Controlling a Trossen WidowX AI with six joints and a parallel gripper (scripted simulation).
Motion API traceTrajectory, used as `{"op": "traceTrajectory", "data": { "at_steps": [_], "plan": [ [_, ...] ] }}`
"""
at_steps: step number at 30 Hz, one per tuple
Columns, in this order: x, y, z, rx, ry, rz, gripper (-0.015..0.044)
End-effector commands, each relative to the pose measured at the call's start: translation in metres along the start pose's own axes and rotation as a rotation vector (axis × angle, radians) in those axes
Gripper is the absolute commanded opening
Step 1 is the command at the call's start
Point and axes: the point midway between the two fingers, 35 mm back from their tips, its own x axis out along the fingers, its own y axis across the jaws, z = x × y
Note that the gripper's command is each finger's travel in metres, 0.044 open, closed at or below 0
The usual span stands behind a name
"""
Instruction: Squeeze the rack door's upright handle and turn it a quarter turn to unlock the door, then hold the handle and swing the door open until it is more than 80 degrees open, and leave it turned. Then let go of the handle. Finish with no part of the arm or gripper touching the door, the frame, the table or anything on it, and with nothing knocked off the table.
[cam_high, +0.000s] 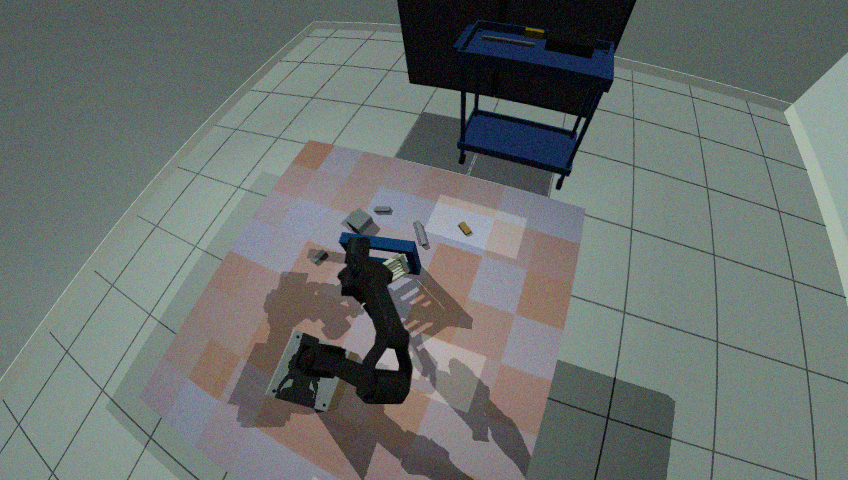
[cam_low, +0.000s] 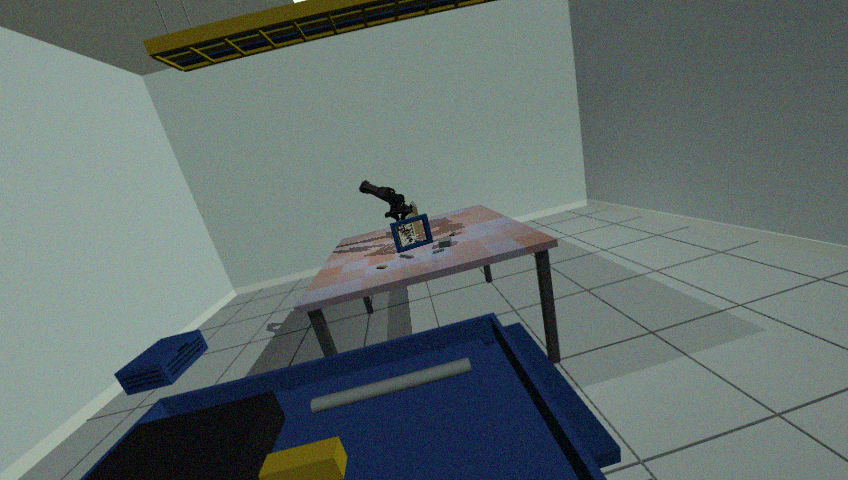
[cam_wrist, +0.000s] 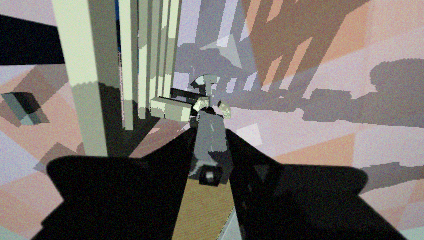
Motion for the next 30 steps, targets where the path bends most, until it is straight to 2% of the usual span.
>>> {"op": "traceTrajectory", "data": {
  "at_steps": [1, 30],
  "plan": [
    [0.000, -0.008, 0.002, -0.066, -0.008, -0.003, 0.0009],
    [-0.001, -0.059, 0.024, -0.412, -0.008, -0.006, 0.0009]
  ]
}}
